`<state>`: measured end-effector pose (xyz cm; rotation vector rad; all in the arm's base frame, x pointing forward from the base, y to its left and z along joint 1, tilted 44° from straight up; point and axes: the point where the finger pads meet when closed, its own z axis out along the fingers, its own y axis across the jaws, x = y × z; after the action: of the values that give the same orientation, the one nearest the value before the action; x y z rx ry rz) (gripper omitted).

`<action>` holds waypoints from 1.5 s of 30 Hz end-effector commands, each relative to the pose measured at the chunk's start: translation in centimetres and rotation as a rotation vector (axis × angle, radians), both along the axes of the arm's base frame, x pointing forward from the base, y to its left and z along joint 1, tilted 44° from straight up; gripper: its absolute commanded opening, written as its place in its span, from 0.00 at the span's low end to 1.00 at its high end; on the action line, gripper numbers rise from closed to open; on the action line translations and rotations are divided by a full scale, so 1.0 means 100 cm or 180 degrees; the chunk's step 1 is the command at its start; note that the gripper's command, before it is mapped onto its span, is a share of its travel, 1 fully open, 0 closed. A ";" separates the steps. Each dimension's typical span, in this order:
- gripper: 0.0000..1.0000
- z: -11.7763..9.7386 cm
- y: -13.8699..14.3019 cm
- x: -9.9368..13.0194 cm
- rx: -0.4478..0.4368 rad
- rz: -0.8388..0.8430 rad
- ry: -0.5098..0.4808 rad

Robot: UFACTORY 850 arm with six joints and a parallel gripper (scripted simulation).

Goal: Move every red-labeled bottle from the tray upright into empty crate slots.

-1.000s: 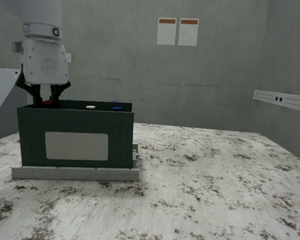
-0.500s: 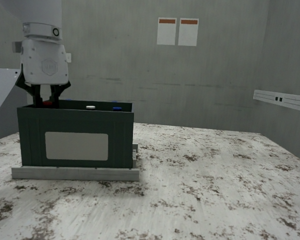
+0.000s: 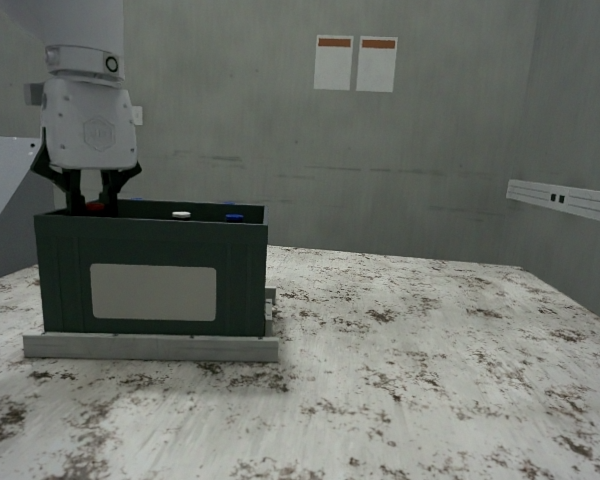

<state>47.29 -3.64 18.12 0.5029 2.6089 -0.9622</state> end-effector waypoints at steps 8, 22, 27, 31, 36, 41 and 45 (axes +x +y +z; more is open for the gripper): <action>0.00 0.000 0.000 0.001 0.0001 0.0002 -0.0004; 0.00 -0.003 -0.003 0.001 0.0001 0.0002 -0.0004; 0.00 -0.005 -0.004 0.001 0.0001 0.0002 -0.0004; 0.00 -0.006 -0.005 0.002 0.0001 0.0002 -0.0004; 0.00 -0.008 -0.007 0.002 0.0001 0.0002 -0.0004; 0.00 -0.009 -0.008 0.002 0.0001 0.0002 -0.0004; 0.00 -0.010 -0.009 0.002 0.0001 0.0002 -0.0004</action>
<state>47.47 -4.49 17.16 0.5030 2.6089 -0.9621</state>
